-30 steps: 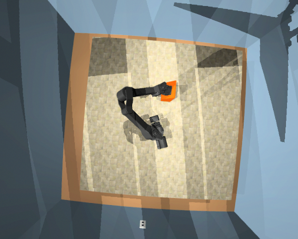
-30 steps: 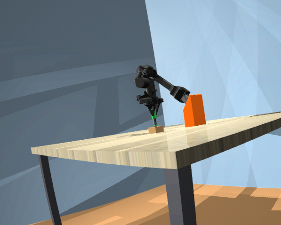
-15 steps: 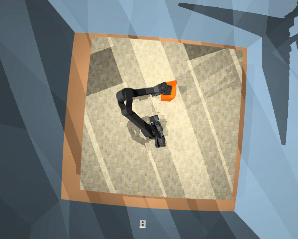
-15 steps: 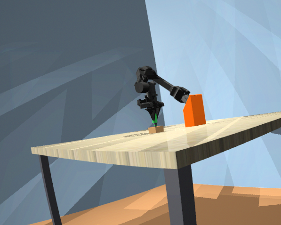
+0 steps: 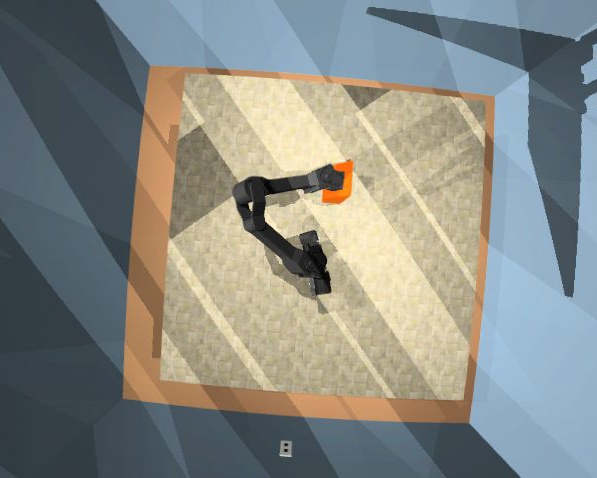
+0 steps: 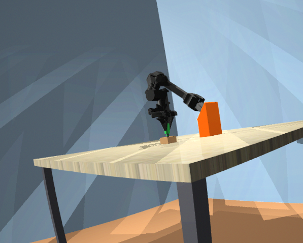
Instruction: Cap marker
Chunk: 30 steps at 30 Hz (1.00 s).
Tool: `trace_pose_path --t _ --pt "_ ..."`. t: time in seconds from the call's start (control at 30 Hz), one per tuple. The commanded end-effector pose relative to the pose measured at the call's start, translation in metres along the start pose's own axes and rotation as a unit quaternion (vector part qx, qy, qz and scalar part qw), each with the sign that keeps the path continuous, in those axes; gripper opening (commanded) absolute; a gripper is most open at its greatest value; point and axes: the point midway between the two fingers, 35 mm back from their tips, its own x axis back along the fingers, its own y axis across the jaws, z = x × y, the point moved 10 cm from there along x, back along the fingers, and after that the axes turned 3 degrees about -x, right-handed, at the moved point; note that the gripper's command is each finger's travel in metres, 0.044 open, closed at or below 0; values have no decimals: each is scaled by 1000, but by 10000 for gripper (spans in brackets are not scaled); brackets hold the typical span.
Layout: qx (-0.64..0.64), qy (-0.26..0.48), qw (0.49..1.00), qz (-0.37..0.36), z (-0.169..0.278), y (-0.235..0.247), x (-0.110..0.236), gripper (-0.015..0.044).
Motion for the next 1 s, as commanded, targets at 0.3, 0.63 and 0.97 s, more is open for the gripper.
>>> trace_pose_path --t 0.3,0.63,0.97 --pt "0 0 1000 -1 0 0 3 440" --pt "0 2 1000 0 1 0 75 440" --pt "381 0 924 0 3 1 69 177"
